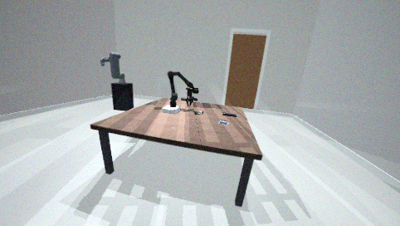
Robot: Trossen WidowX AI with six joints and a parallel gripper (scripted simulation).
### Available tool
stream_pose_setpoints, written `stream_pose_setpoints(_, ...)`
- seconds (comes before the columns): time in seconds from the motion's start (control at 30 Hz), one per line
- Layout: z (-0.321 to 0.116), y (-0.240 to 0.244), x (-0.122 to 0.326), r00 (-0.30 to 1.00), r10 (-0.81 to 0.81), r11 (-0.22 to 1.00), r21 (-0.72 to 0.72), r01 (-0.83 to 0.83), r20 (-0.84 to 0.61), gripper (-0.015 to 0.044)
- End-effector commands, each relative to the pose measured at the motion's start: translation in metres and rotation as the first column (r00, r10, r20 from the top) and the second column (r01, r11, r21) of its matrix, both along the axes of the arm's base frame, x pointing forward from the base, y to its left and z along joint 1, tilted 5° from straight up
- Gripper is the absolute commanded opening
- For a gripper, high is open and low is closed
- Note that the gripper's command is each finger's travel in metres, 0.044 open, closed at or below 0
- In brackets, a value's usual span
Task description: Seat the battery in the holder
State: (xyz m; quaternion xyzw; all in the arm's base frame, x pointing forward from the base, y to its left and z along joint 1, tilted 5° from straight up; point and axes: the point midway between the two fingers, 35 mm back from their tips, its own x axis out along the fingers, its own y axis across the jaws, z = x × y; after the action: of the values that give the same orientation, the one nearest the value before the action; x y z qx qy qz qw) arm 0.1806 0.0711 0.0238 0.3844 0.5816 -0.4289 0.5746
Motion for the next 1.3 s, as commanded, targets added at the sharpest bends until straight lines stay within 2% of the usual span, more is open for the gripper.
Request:
stream_pose_setpoints(0.0,0.003,-0.002,0.011,0.993,0.116,0.993,0.01,-0.116,-0.007,0.0075)
stream_pose_setpoints(0.27,0.01,-0.012,0.038,0.911,0.413,0.911,0.028,-0.412,-0.007,0.0075)
stream_pose_setpoints(0.53,0.015,-0.026,0.063,0.737,0.676,0.736,0.045,-0.675,-0.009,0.0075)
stream_pose_setpoints(0.9,0.021,-0.05,0.096,0.382,0.924,0.381,0.07,-0.922,-0.002,0.0075)
stream_pose_setpoints(1.27,0.024,-0.081,0.126,-0.044,0.999,-0.045,0.088,-0.995,0.016,0.0075)
